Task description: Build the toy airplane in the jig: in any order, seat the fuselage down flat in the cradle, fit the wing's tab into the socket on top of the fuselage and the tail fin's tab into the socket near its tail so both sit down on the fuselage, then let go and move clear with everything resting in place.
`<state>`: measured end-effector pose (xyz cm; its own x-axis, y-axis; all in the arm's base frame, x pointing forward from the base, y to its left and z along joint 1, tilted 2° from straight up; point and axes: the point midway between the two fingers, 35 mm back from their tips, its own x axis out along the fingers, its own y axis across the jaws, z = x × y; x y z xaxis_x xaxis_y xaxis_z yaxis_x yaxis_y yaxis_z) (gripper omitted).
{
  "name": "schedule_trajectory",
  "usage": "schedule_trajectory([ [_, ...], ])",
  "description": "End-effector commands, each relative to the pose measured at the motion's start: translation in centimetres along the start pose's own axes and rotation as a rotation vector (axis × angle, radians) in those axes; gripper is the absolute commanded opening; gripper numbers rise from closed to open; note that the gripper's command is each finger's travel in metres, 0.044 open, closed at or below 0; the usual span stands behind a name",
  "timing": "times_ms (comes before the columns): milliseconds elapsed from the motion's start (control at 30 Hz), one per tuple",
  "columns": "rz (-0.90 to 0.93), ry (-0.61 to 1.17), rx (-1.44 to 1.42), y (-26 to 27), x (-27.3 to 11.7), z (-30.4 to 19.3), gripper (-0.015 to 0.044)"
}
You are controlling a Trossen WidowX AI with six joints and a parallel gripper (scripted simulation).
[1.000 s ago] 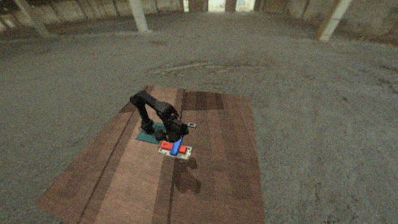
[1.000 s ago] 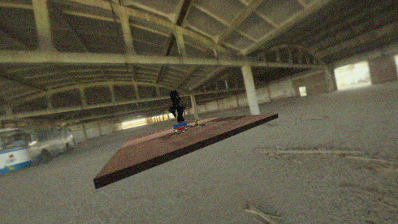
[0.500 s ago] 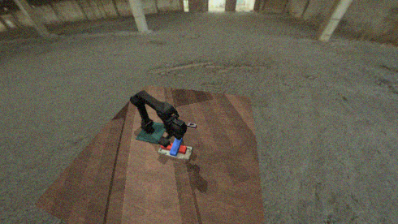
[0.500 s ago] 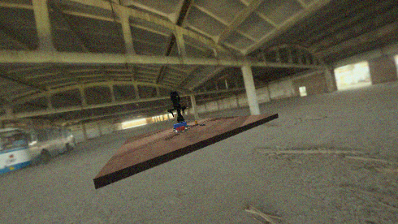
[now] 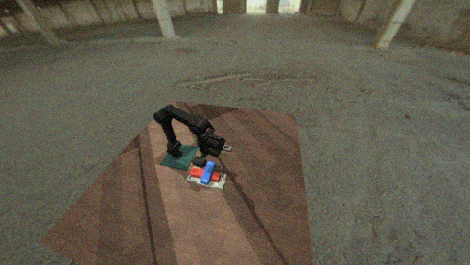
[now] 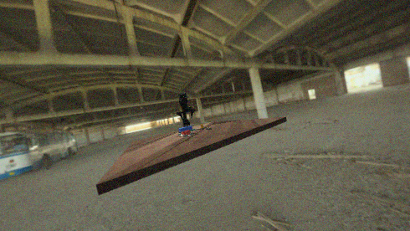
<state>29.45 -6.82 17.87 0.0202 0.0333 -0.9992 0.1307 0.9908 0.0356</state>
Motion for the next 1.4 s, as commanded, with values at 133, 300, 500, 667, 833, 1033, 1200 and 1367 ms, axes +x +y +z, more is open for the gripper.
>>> schedule_trajectory([
  [133, 0.008, 0.002, -0.019, 10.7, -0.2, -4.6, 0.0440],
  [300, 0.015, 0.007, -0.019, 15.5, -0.1, -9.2, 0.0440],
  [500, 0.021, 0.012, -0.018, 17.8, 0.0, -12.9, 0.0440],
  [667, 0.021, 0.012, -0.018, 17.8, 0.2, -12.8, 0.0440],
  [833, 0.021, 0.012, -0.018, 18.0, 5.0, -12.9, 0.0440],
  [1033, 0.021, 0.012, -0.018, 17.9, 5.8, -12.9, 0.0440],
  [1200, 0.021, 0.012, -0.018, 18.0, 7.2, -12.9, 0.0440],
  [1367, 0.021, 0.012, -0.018, 18.0, 7.6, -12.9, 0.0440],
])
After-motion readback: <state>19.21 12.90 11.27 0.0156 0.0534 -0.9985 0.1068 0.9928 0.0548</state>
